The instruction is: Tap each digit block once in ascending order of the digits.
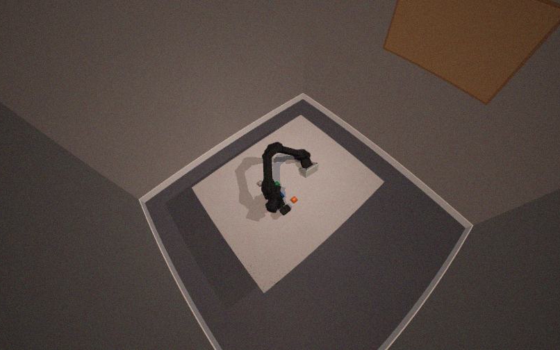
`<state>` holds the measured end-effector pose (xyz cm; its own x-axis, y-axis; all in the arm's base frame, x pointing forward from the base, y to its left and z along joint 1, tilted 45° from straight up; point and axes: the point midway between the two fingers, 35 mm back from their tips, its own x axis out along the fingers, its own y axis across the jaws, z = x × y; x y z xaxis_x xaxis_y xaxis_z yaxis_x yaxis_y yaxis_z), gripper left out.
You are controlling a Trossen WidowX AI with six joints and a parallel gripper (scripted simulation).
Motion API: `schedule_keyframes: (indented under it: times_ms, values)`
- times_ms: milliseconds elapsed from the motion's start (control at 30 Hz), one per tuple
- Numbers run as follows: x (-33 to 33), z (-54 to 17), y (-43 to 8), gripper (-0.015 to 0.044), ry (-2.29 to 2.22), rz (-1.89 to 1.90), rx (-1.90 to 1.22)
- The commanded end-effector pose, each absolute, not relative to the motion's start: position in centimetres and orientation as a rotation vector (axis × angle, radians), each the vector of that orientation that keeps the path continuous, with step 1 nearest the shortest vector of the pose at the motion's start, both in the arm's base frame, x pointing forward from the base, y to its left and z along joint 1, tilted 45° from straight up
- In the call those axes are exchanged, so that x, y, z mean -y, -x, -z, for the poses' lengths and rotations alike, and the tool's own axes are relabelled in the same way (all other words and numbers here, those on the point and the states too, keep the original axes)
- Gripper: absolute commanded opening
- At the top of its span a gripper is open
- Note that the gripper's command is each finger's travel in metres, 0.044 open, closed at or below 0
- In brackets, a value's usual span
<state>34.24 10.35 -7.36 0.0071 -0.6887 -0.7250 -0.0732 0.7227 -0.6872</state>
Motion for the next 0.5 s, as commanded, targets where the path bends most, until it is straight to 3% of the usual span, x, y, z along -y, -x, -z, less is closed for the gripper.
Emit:
schedule_keyframes:
  times_ms: [0, 467]
  values:
    - [-9.8, 7.9, -34.1, 0.0020, 0.664, 0.540, -1.510]
    - [-11.6, 6.0, -34.1, 0.0020, 0.663, 0.539, -1.511]
